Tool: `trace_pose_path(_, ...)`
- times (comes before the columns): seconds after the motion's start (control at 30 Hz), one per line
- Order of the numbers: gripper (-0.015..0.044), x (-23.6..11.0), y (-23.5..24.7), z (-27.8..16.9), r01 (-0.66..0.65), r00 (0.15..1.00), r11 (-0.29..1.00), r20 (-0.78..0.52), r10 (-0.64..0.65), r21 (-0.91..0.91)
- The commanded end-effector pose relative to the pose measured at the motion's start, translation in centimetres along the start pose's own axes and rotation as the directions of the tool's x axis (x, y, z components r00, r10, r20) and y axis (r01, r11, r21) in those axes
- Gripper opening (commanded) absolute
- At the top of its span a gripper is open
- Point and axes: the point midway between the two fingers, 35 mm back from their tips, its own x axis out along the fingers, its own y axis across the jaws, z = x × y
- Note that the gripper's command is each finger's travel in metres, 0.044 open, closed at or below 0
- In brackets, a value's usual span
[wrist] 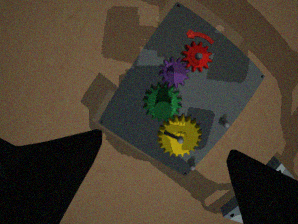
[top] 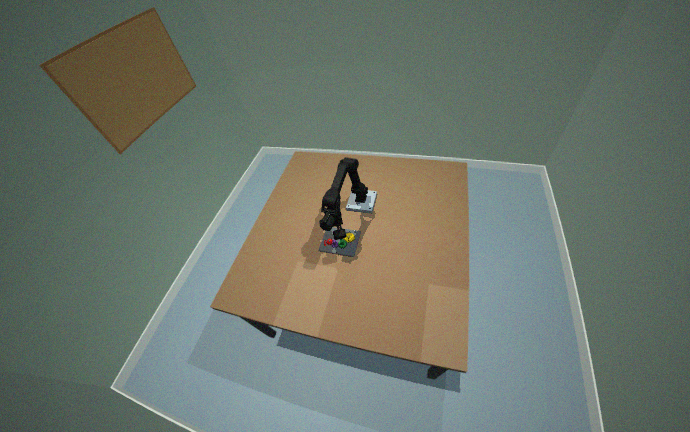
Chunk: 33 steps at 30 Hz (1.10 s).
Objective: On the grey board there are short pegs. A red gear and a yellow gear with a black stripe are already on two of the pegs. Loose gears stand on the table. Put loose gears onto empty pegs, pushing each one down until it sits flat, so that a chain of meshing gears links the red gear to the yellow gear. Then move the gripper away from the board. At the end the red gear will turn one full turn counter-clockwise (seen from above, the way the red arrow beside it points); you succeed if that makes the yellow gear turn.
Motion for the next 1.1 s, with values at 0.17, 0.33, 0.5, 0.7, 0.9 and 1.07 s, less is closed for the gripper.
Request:
trace_pose_path(0.17, 0.0440, -0.1, 0.0, 0.0, 0.000, 1.000, 1.000, 0.000, 0.000, 0.002)
trace_pose_path(0.33, 0.0440, -0.1, 0.0, 0.0, 0.000, 1.000, 1.000, 0.000, 0.000, 0.002)
trace_pose_path(0.5, 0.0440, -0.1, 0.0, 0.0, 0.000, 1.000, 1.000, 0.000, 0.000, 0.002)
trace_pose_path(0.7, 0.0440, -0.1, 0.0, 0.0, 0.000, 1.000, 1.000, 0.000, 0.000, 0.002)
trace_pose_path(0.9, 0.0440, -0.1, 0.0, 0.0, 0.000, 1.000, 1.000, 0.000, 0.000, 0.002)
trace_pose_path(1.07, 0.0440, -0.4, 1.4, -3.2, -0.008, 1.000, 1.000, -0.004, 0.008, -0.009)
